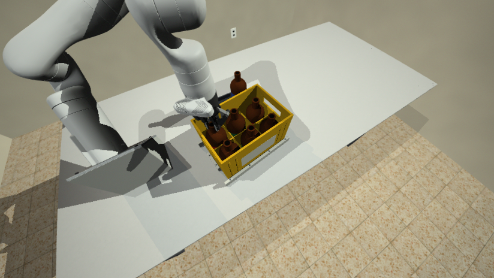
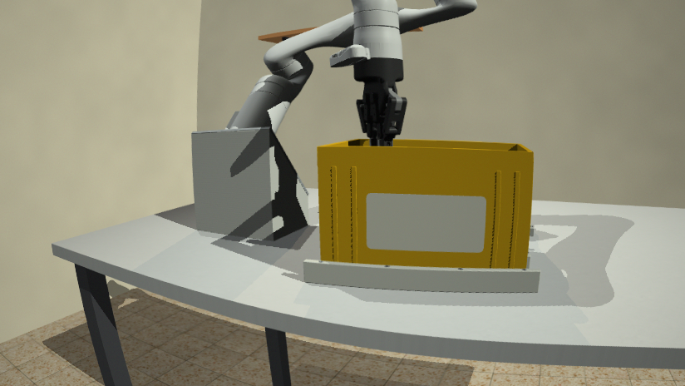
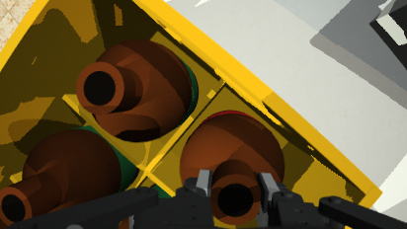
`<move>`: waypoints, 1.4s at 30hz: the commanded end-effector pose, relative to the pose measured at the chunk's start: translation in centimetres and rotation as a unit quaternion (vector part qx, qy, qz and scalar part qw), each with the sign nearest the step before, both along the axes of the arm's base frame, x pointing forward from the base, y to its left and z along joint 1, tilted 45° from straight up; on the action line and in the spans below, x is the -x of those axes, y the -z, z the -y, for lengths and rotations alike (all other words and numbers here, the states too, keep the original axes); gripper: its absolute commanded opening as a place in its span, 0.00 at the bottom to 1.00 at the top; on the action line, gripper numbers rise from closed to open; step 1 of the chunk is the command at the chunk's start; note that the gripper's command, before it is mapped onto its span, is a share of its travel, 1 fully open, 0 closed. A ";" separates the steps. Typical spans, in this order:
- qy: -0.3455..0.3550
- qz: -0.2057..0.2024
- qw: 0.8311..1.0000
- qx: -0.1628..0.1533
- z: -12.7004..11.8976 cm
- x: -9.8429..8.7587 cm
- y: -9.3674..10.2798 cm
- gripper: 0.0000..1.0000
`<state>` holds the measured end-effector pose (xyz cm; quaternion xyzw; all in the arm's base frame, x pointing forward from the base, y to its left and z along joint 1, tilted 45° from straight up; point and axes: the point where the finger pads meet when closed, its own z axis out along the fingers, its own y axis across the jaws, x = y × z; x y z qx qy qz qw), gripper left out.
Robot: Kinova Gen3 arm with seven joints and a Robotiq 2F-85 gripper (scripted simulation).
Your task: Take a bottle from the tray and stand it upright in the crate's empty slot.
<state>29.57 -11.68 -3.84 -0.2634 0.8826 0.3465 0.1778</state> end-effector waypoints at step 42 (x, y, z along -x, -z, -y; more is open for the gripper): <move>-0.003 0.003 1.000 0.004 0.0 0.0 0.2 0.64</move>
